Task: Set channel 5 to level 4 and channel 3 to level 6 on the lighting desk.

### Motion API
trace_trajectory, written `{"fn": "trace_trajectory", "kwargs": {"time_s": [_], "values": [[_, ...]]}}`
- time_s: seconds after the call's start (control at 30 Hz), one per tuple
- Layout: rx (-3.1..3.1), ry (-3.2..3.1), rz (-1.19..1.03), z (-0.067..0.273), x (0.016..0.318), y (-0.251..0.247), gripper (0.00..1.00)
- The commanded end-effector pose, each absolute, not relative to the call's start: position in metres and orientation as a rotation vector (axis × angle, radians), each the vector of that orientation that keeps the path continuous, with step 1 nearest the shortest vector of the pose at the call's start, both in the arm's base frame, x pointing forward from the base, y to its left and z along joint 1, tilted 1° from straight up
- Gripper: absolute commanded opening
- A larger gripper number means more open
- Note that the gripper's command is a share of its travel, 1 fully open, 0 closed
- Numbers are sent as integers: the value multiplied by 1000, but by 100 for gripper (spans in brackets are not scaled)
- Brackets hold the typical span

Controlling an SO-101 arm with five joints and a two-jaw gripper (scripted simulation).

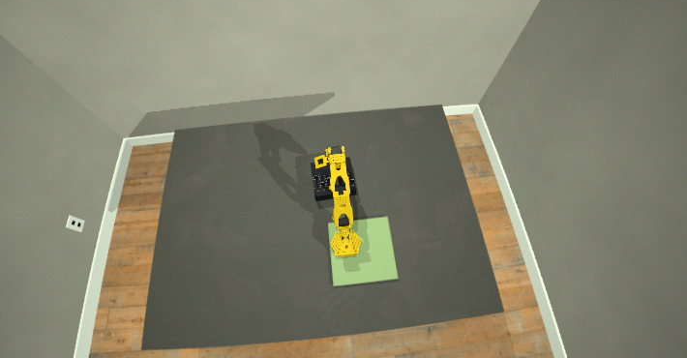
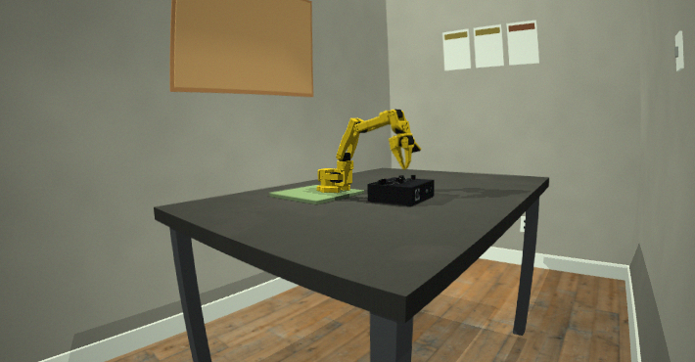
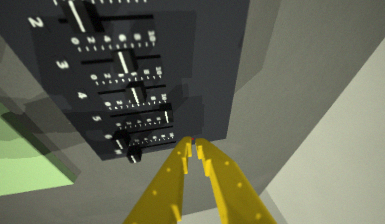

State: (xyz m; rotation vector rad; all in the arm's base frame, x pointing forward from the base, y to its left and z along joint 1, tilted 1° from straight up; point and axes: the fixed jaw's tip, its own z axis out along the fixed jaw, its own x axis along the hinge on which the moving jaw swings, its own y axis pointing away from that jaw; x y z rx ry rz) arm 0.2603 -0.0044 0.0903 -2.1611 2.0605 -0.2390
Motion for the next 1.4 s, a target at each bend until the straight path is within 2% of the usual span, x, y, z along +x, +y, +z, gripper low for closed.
{"fn": "trace_trajectory", "kwargs": {"time_s": [0.0,1.37], "values": [[-2174,2068,-219,87,259,-6,0],[-2165,2059,-237,86,266,-6,0]]}}
